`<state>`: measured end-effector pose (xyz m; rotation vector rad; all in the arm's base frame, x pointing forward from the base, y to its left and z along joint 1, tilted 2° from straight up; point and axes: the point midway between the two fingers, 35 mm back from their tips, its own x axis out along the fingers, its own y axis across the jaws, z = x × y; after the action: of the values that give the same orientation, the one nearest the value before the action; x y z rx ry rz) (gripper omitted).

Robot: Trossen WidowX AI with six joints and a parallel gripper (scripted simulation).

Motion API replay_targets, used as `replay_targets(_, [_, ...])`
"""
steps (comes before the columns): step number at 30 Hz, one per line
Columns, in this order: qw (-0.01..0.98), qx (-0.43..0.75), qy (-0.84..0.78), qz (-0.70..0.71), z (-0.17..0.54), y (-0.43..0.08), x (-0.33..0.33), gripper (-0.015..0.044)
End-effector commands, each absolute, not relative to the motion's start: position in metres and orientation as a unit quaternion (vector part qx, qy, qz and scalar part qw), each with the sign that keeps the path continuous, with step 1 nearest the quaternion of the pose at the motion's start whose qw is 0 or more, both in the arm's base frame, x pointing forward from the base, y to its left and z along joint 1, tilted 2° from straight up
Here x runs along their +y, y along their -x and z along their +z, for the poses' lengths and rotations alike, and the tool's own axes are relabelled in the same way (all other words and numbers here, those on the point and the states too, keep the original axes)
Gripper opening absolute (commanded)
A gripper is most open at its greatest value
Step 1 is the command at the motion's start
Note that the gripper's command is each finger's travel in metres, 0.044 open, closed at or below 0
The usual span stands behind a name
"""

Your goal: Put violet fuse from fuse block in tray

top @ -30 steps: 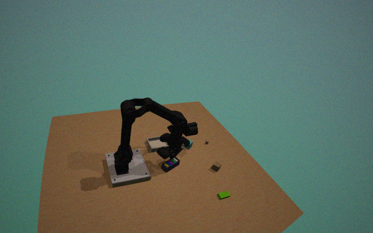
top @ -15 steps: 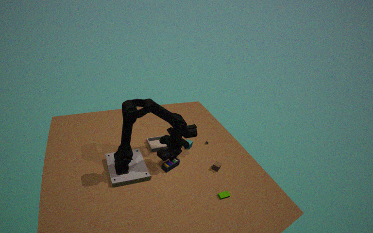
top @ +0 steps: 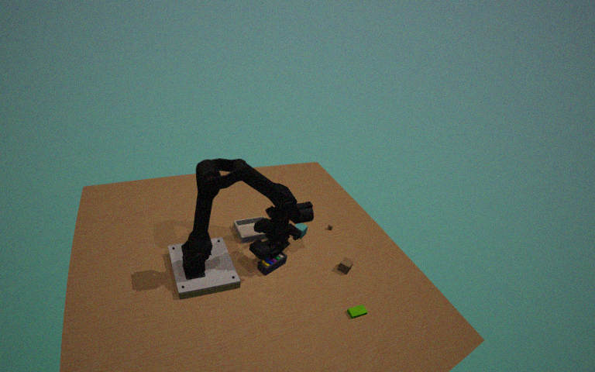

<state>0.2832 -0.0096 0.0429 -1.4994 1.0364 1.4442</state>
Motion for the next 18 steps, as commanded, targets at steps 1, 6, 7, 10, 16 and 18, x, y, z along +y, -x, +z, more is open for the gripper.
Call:
replay_targets(1, [0.394, 0.408, 0.594, 0.57, 0.0423, -0.2835, -0.0101, 0.0061])
replay_targets(6, [0.394, 0.408, 0.594, 0.57, 0.0423, -0.2835, -0.0101, 0.0061])
replay_targets(7, [0.394, 0.408, 0.594, 0.57, 0.0421, -0.2835, -0.0101, 0.0061])
replay_targets(10, [0.394, 0.408, 0.594, 0.57, 0.0408, -0.2835, -0.0102, 0.0061])
replay_targets(16, [0.394, 0.408, 0.594, 0.57, 0.0355, -0.2836, -0.0104, 0.0061])
replay_targets(18, [0.394, 0.408, 0.594, 0.57, 0.0336, -0.2836, -0.0104, 0.0061])
